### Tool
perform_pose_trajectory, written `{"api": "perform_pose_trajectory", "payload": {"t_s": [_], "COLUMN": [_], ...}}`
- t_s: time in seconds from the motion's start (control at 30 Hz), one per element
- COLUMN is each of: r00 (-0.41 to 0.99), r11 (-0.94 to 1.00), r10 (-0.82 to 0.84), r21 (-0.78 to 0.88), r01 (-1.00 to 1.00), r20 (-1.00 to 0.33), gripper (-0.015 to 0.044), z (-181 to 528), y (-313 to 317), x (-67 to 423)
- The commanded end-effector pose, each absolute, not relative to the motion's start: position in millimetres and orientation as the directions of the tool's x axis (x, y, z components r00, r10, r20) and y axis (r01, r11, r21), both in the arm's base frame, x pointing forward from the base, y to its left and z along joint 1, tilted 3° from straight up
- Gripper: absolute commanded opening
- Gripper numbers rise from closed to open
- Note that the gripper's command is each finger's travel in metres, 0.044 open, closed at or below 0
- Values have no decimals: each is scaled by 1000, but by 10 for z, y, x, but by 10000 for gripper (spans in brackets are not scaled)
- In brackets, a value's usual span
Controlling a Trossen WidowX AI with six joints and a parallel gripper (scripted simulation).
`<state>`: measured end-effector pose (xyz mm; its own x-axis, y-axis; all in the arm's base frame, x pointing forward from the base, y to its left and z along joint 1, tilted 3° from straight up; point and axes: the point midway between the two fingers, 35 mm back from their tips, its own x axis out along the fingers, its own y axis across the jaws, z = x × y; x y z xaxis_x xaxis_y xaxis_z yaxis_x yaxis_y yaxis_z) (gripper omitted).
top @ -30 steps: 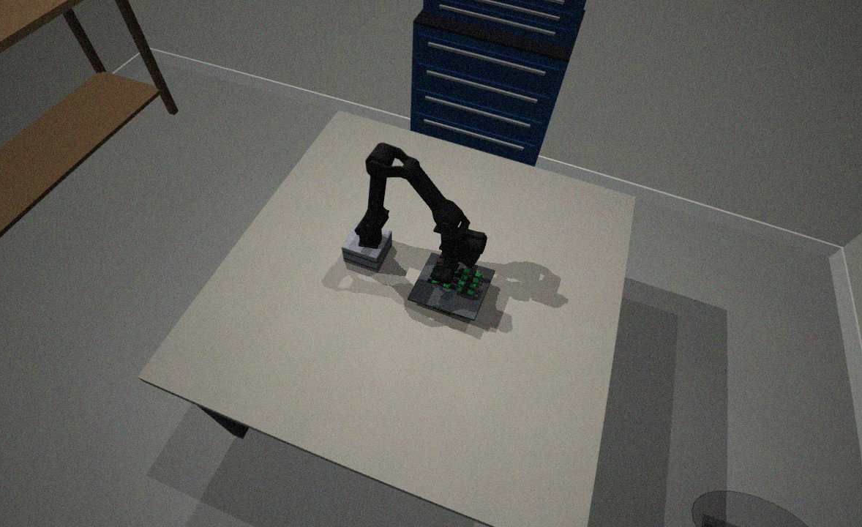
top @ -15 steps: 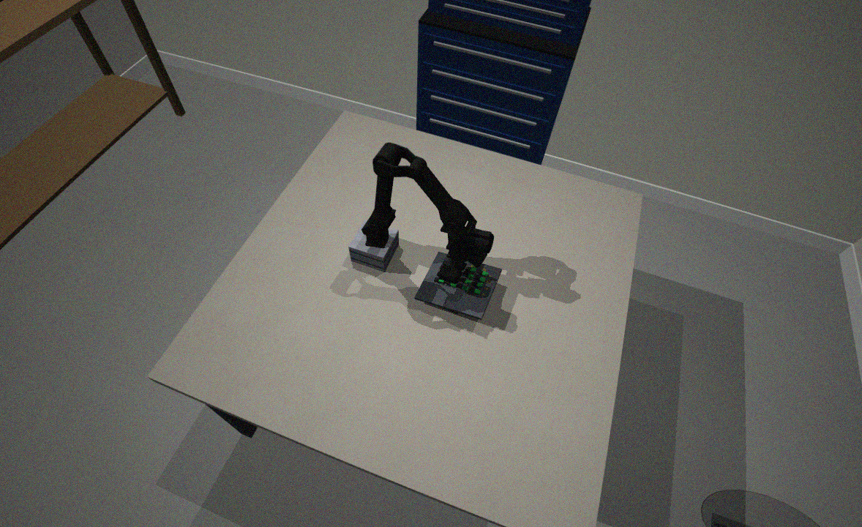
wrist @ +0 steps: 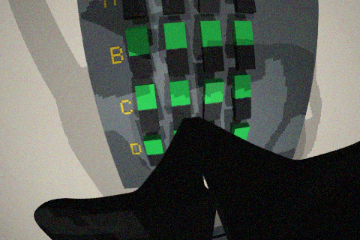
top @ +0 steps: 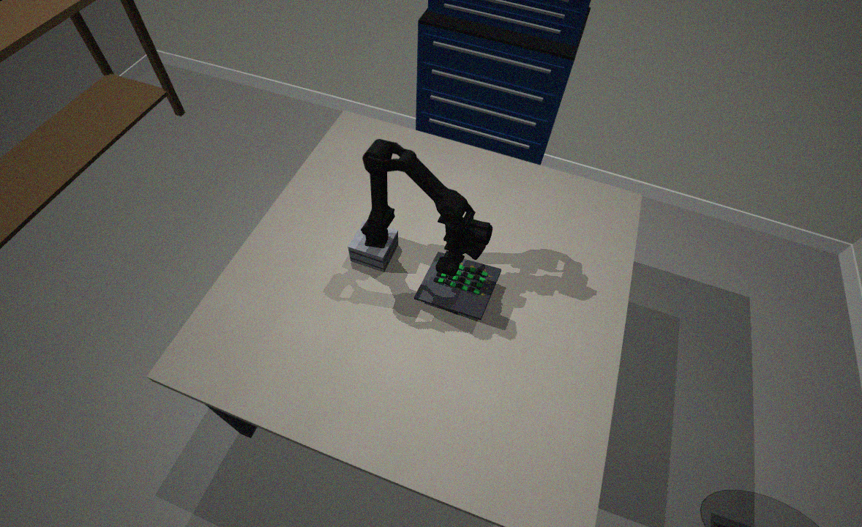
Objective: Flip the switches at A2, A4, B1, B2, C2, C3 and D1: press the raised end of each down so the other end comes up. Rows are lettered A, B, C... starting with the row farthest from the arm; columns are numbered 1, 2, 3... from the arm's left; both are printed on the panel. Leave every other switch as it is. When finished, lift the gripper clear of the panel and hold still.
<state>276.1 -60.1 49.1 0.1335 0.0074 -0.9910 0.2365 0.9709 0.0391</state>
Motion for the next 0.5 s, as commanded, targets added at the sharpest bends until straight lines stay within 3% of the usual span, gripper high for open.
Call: {"api": "perform_pose_trajectory", "payload": {"t_s": [0.0, 0.33, 0.47], "r00": [159, 158, 136], "r11": [972, 972, 972], "r10": [4, 2, 8], "r21": [41, 39, 39], "r01": [233, 233, 233], "r20": [-987, -987, -991], "gripper": [0, 0, 0], "z": [745, 735, 417], "y": [-601, -837, -838], "x": [2740, 2683, 2743]}}
